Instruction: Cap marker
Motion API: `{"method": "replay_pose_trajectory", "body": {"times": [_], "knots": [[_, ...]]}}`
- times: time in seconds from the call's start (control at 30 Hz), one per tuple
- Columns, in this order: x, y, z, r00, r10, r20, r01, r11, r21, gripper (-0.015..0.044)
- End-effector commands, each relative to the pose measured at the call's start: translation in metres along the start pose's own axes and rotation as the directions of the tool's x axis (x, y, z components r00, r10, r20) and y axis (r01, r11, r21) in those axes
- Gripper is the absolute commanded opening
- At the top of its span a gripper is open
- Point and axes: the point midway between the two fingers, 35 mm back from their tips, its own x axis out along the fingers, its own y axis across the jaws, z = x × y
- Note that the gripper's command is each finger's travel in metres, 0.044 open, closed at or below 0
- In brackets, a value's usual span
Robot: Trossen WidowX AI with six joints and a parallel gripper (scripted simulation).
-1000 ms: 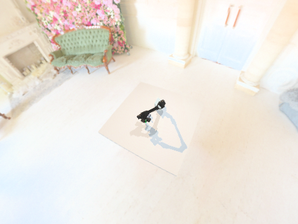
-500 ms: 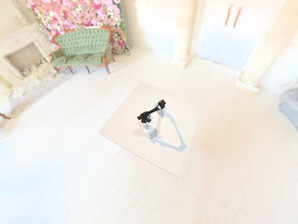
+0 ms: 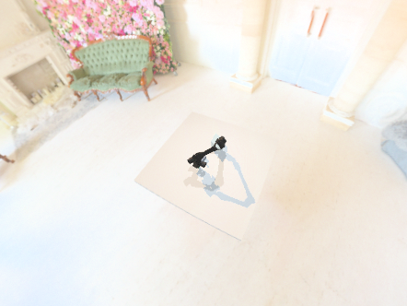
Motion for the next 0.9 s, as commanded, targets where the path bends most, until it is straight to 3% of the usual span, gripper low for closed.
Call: {"method": "replay_pose_trajectory", "body": {"times": [0.0, 0.53, 0.87], "knots": [[-0.013, -0.001, 0.002, 1.000, -0.003, 0.005, 0.003, 1.000, -0.005, 0.0000], [-0.059, -0.001, 0.001, 1.000, -0.004, 0.005, 0.004, 1.000, -0.004, 0.0000], [-0.084, -0.013, -0.036, 1.000, -0.014, 0.005, 0.014, 1.000, -0.001, 0.0000]]}}
